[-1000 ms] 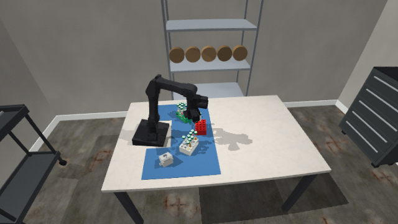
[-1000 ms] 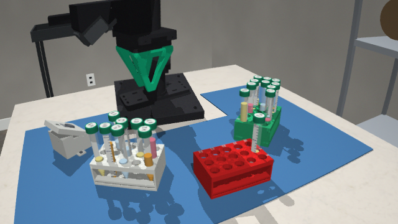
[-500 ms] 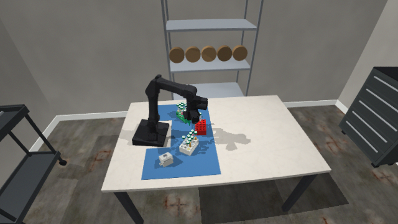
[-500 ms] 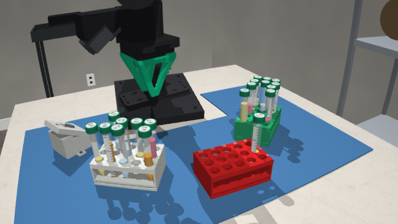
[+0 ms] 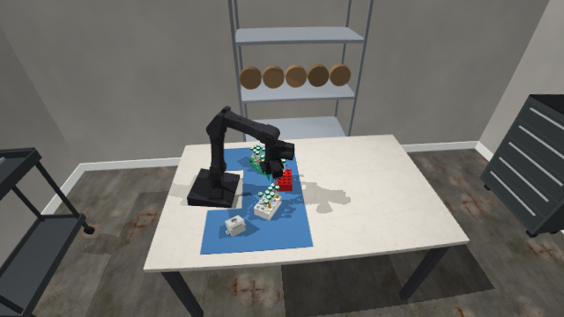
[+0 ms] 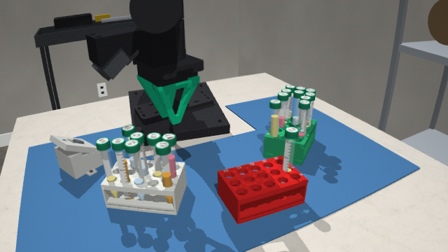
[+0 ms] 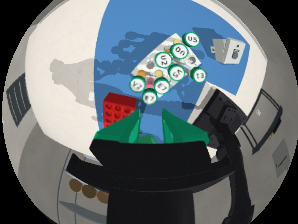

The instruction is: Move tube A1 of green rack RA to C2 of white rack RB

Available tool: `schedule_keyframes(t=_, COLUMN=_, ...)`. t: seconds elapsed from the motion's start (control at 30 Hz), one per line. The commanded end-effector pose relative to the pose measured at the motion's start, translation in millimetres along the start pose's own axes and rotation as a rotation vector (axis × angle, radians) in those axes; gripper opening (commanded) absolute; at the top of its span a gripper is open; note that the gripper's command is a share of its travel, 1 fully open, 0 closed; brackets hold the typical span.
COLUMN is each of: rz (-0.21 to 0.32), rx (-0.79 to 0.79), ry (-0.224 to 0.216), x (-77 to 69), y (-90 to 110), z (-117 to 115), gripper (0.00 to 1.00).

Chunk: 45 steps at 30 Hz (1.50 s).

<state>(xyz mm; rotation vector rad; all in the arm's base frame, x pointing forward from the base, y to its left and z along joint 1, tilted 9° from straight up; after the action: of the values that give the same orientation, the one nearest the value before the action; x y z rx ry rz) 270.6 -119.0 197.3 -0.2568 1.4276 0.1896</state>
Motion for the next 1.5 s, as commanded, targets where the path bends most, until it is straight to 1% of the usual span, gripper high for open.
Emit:
schedule_keyframes(t=0.0, rz=-0.028, rx=-0.001, ry=-0.025, x=-2.0, y=-5, z=5, gripper=0.3)
schedule_keyframes(t=0.03, rz=-0.028, rx=-0.001, ry=-0.025, x=-2.0, y=-5, z=5, gripper=0.3)
schedule_keyframes(t=0.33, rz=-0.028, rx=-0.001, ry=-0.025, x=13.5, y=-5, z=5, gripper=0.3)
schedule_keyframes(t=1.47, rz=-0.028, rx=-0.001, ry=-0.025, x=22.8, y=-3, z=4, gripper=0.3)
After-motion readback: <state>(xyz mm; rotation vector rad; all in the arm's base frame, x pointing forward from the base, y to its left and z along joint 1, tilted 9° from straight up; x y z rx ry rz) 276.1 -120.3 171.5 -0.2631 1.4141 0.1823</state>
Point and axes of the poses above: the point where the finger pads meet when closed, its own x axis out along the fingers, its own z axis across the jaws, y = z × x, the point moved 3 cm from there along -x, back along the fingers, and after that the axes turned 9 degrees about -x, right-handed, at the moved point
